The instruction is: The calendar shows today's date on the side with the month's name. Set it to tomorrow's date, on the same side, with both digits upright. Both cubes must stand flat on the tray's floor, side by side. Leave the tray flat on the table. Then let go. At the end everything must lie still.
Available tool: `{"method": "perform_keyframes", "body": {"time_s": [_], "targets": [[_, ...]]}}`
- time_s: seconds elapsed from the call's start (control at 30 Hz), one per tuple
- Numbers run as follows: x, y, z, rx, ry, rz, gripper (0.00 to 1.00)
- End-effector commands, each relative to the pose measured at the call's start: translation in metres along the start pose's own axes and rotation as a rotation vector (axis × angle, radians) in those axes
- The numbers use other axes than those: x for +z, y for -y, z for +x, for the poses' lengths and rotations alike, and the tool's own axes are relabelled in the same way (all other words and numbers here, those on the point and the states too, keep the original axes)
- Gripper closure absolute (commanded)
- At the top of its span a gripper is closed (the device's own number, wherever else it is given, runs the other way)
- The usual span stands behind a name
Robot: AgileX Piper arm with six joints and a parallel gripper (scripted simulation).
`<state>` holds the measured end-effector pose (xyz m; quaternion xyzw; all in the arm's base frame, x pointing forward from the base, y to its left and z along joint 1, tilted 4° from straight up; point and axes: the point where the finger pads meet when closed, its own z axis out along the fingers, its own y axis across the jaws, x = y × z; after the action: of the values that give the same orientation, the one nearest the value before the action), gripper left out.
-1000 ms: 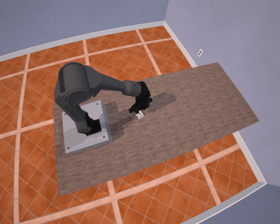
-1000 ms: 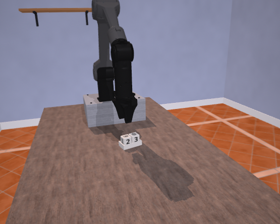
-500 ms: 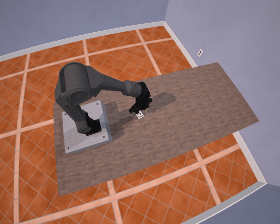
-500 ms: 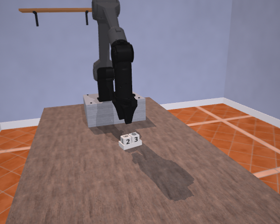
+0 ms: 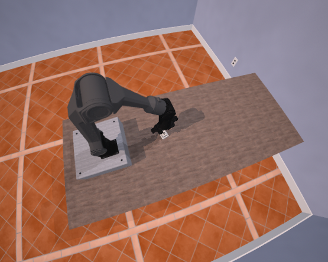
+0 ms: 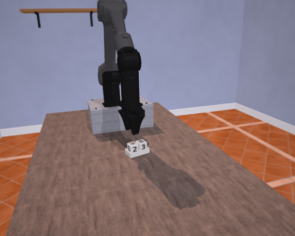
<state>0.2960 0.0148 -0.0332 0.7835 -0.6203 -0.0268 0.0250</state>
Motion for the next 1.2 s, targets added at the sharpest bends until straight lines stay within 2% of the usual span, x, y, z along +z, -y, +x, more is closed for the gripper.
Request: {"method": "perform_keyframes", "body": {"time_s": [0.0, 0.7, 1.17], "targets": [[0.003, -0.001, 0.0, 0.002, 0.001, -0.002, 0.39], [0.03, 0.0, 0.0, 0.002, 0.0, -0.001, 0.39], [0.035, 0.0, 0.0, 0.002, 0.0, 0.0, 0.39]]}}
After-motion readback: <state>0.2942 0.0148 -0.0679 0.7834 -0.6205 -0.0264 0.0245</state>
